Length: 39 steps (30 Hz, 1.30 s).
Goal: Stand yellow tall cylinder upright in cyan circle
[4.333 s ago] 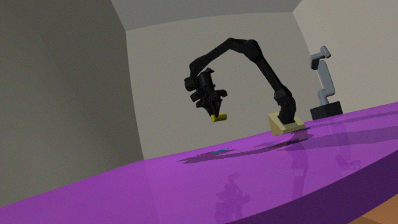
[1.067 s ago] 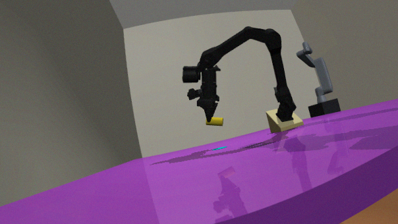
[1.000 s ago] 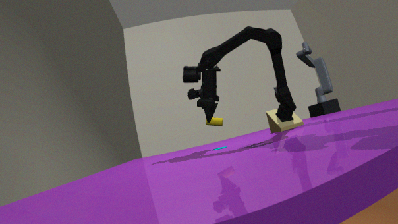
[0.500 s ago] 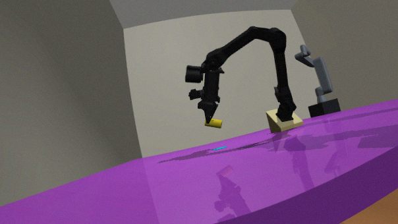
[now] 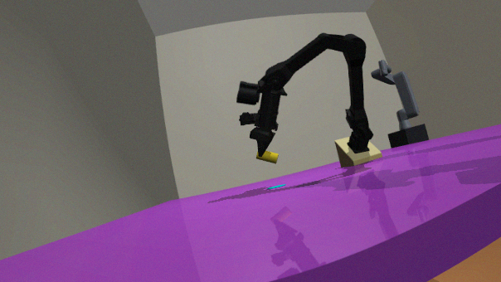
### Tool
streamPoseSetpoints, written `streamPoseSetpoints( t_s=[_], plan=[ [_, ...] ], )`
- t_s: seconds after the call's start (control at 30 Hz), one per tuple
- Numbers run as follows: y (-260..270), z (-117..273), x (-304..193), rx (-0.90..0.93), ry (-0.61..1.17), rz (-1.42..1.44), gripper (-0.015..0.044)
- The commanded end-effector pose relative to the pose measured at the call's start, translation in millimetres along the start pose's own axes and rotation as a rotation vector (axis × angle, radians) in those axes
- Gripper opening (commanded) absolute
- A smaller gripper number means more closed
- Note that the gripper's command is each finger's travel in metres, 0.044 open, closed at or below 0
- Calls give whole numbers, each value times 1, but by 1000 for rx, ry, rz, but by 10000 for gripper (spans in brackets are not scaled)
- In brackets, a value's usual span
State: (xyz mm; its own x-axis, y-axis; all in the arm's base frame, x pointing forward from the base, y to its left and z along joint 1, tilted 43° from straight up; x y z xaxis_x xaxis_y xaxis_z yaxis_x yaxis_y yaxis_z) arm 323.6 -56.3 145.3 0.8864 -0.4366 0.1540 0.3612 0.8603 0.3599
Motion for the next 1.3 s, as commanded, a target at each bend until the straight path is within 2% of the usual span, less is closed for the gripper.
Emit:
streamPoseSetpoints(
  t_s=[0.0, 1.27],
  plan=[
    [1, 3, -2, -7, -36, -1, 105],
    [7, -2, -24, -33, -290, -33, 105]
  ],
)
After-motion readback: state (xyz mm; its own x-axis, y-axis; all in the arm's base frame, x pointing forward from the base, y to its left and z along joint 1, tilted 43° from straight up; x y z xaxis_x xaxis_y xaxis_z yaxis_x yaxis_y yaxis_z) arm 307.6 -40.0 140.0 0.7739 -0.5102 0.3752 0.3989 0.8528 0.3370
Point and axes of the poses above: the point midway between the two fingers, 35 mm back from their tips, its own z axis back along the fingers, its own y axis across the jaws, x = y × z, the point moved 9 cm from there along z, back along the fingers, and after that the axes turned 2 degrees about -z, right-handed, at the moved point
